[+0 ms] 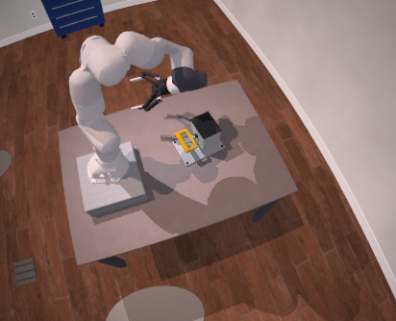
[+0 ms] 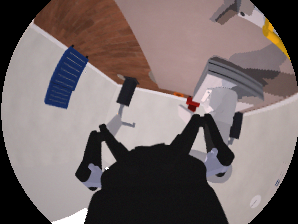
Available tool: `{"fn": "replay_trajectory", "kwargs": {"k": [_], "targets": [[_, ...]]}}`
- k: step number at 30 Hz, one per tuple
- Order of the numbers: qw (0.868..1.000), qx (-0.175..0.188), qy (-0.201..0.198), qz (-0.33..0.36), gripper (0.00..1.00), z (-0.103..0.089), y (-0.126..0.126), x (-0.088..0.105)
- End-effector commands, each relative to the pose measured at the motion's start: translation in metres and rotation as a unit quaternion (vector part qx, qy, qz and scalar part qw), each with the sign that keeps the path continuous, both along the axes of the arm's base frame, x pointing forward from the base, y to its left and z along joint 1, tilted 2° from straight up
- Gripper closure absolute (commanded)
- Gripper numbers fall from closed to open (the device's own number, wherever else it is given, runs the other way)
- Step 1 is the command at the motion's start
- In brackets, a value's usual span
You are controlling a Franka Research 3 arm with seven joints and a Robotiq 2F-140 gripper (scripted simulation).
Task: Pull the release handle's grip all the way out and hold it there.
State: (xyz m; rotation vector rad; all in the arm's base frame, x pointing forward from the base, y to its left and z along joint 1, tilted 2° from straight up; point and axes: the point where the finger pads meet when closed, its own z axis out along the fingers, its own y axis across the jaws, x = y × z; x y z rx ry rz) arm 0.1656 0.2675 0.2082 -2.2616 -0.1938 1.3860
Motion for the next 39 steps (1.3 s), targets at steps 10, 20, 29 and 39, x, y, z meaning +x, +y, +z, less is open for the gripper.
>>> {"fn": "replay_trajectory", "kwargs": {"k": [10, 20, 29, 39], "targets": [[0.985, -0.145, -0.055, -0.075, 0.0, -0.034, -0.038, 0.027], [0.962, -0.223, -0.088, -0.128, 0.0, -0.051, -0.063, 0.046], [0.933, -0.288, -0.117, -0.183, 0.0, -0.064, -0.087, 0.065], [0.891, -0.35, -0.149, -0.247, 0.0, -0.075, -0.113, 0.087]]}}
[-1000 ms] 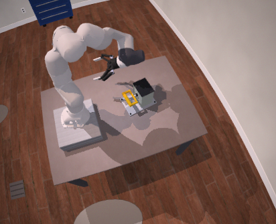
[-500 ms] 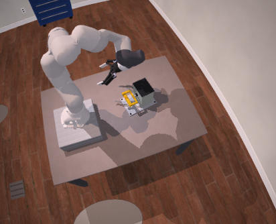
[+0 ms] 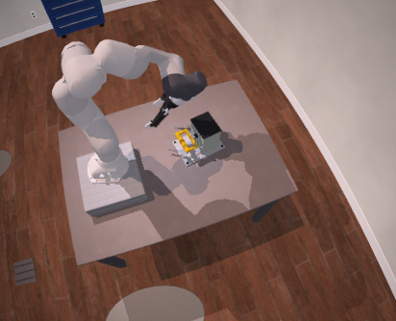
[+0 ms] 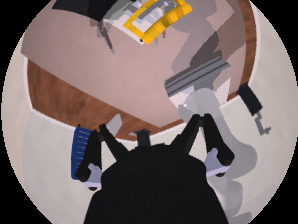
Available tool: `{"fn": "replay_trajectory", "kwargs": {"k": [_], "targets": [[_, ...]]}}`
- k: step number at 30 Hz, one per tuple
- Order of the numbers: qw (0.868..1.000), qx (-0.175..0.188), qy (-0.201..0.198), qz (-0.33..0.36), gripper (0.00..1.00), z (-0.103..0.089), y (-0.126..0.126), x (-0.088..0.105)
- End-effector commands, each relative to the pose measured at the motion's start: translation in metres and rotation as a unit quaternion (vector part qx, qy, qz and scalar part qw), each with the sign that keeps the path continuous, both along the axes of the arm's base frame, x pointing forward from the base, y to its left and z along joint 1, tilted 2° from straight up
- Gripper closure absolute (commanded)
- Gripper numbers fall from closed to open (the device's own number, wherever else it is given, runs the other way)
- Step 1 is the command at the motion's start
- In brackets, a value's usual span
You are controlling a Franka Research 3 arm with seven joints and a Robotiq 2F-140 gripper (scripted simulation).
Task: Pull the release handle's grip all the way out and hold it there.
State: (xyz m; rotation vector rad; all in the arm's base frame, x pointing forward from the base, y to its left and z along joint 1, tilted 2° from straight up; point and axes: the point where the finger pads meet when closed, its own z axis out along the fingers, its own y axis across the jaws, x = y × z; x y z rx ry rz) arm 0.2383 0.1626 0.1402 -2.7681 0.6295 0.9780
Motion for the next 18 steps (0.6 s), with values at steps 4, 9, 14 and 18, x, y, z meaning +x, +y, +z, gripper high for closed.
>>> {"fn": "replay_trajectory", "kwargs": {"k": [4, 9, 14, 18], "targets": [[0.992, -0.083, -0.032, -0.09, 0.0, -0.01, -0.02, 0.024], [0.984, -0.113, -0.055, -0.127, 0.0, -0.014, -0.034, 0.036], [0.974, -0.138, -0.077, -0.163, 0.0, -0.016, -0.047, 0.047], [0.966, -0.154, -0.093, -0.188, 0.0, -0.016, -0.056, 0.055]]}}
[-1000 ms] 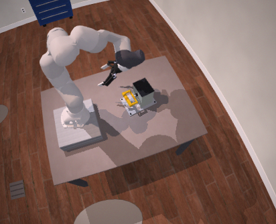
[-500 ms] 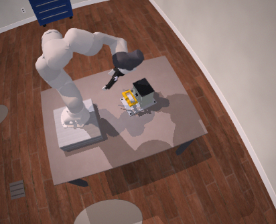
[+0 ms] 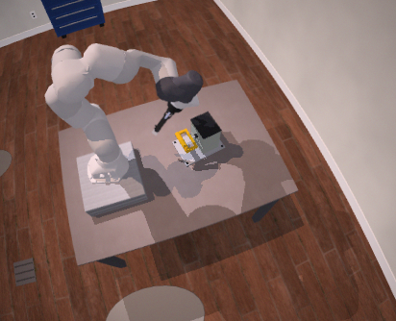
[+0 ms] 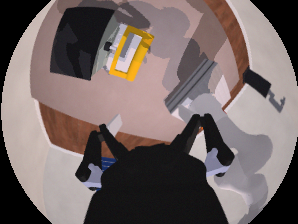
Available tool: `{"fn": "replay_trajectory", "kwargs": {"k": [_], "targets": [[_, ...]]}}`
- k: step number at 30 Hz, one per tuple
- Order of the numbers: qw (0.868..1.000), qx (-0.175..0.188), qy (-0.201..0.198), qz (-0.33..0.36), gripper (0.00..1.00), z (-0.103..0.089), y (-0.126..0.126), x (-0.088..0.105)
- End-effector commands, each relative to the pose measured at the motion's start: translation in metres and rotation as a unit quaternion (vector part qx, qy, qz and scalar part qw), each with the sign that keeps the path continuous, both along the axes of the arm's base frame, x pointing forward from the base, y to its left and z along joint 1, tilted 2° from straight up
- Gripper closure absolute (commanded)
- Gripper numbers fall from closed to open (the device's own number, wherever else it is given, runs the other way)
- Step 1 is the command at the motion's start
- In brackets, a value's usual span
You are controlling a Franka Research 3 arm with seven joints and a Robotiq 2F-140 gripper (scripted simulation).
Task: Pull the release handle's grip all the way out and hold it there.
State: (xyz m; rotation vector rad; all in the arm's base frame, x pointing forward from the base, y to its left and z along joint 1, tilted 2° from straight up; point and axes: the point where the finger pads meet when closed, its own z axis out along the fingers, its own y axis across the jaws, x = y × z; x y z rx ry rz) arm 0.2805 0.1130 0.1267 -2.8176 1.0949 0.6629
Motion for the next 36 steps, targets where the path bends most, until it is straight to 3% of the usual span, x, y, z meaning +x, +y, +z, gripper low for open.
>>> {"fn": "replay_trajectory", "kwargs": {"k": [1, 10, 17, 20, 21, 27, 28, 30, 36], "targets": [[0.995, -0.049, -0.026, -0.078, 0.0, -0.003, -0.012, 0.018], [0.985, -0.082, -0.064, -0.135, 0.0, -0.002, -0.032, 0.036], [0.965, -0.114, -0.113, -0.207, 0.0, 0.002, -0.056, 0.057], [0.964, -0.115, -0.117, -0.211, 0.0, 0.003, -0.058, 0.059], [0.954, -0.125, -0.135, -0.238, 0.0, 0.005, -0.067, 0.067], [0.952, -0.126, -0.138, -0.242, 0.0, 0.006, -0.068, 0.068], [0.943, -0.133, -0.153, -0.264, 0.0, 0.009, -0.075, 0.074], [0.938, -0.136, -0.162, -0.276, 0.0, 0.01, -0.079, 0.078], [0.935, -0.137, -0.166, -0.281, 0.0, 0.011, -0.081, 0.079]]}}
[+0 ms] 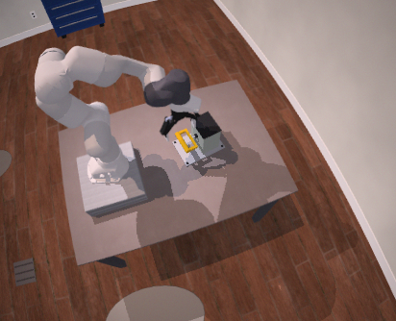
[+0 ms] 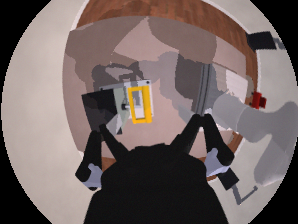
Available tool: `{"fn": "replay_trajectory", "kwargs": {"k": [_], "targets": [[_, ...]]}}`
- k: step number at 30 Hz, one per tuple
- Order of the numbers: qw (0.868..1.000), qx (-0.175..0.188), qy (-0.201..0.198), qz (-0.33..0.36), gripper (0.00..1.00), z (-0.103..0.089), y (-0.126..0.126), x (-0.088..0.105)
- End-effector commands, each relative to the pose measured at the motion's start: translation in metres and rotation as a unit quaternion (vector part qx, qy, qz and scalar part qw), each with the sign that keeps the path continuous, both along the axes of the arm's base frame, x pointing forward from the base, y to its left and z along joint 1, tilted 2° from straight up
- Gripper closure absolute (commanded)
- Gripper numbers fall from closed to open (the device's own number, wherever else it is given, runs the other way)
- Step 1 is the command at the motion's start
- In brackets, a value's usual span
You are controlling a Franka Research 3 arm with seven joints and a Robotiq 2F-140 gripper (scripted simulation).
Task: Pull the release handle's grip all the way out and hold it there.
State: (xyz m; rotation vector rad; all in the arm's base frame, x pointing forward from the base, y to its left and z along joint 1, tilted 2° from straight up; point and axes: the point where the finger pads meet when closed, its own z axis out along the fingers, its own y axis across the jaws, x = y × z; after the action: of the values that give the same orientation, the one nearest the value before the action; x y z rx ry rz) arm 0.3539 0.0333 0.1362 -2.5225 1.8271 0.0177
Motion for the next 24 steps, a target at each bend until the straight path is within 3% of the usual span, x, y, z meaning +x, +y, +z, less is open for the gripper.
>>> {"fn": "replay_trajectory", "kwargs": {"k": [1, 19, 20, 24], "targets": [[0.999, -0.005, -0.011, -0.033, 0.0, 0.0016, -0.0012, 0.0058], [0.999, -0.005, -0.011, -0.033, 0.0, 0.0016, -0.0012, 0.0058], [0.999, -0.005, -0.011, -0.033, 1.0, 0.0016, -0.0012, 0.0058], [0.999, -0.005, -0.011, -0.033, 1.0, 0.0016, -0.0012, 0.0058]]}}
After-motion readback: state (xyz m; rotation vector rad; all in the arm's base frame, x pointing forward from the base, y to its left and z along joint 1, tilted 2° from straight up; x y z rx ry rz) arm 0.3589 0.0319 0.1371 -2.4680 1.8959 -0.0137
